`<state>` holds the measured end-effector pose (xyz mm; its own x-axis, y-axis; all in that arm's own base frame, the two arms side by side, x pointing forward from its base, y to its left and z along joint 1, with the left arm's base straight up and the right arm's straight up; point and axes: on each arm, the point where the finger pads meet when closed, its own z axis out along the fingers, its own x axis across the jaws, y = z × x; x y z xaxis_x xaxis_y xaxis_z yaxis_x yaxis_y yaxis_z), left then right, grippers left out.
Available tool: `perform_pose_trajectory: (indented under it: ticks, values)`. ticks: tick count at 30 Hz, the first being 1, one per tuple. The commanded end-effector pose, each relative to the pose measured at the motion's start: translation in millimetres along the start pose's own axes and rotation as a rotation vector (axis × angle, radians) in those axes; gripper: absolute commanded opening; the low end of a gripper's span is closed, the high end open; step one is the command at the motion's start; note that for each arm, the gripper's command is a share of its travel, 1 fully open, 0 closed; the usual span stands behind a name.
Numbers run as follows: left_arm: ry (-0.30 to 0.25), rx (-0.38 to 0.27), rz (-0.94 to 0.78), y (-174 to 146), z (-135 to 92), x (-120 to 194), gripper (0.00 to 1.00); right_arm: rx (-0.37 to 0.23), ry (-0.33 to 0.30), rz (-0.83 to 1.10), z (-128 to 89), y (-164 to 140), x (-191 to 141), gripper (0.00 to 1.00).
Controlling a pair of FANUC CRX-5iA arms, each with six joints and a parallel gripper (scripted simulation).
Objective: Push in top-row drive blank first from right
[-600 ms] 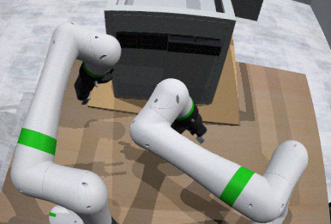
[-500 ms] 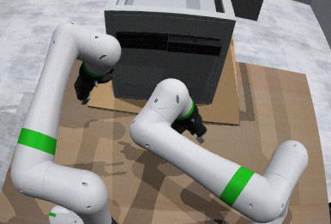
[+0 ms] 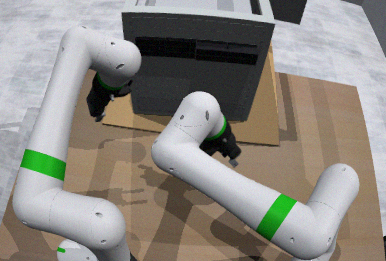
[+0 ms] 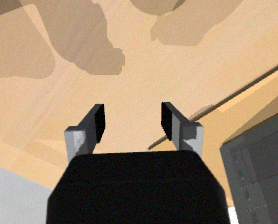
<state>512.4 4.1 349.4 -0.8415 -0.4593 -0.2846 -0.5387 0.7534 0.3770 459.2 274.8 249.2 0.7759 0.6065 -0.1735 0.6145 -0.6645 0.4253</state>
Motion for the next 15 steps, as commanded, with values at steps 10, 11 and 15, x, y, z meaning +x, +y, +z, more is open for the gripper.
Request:
perform_pose_trajectory:
  ticks: [10, 11, 15]
  values:
    - [0.014, 0.000, 0.013, 9.6, 6.6, -4.5, 1.00, 0.000, 0.002, 0.001, -0.9, 0.6, 0.1, 1.00]
    - [0.018, -0.001, 0.017, 12.2, 8.7, -5.6, 1.00, 0.000, 0.002, 0.001, -0.9, 0.6, 0.1, 1.00]
    - [0.035, -0.002, 0.032, 22.5, 16.7, -9.7, 1.00, 0.000, 0.002, 0.001, -0.9, 0.6, 0.1, 1.00]
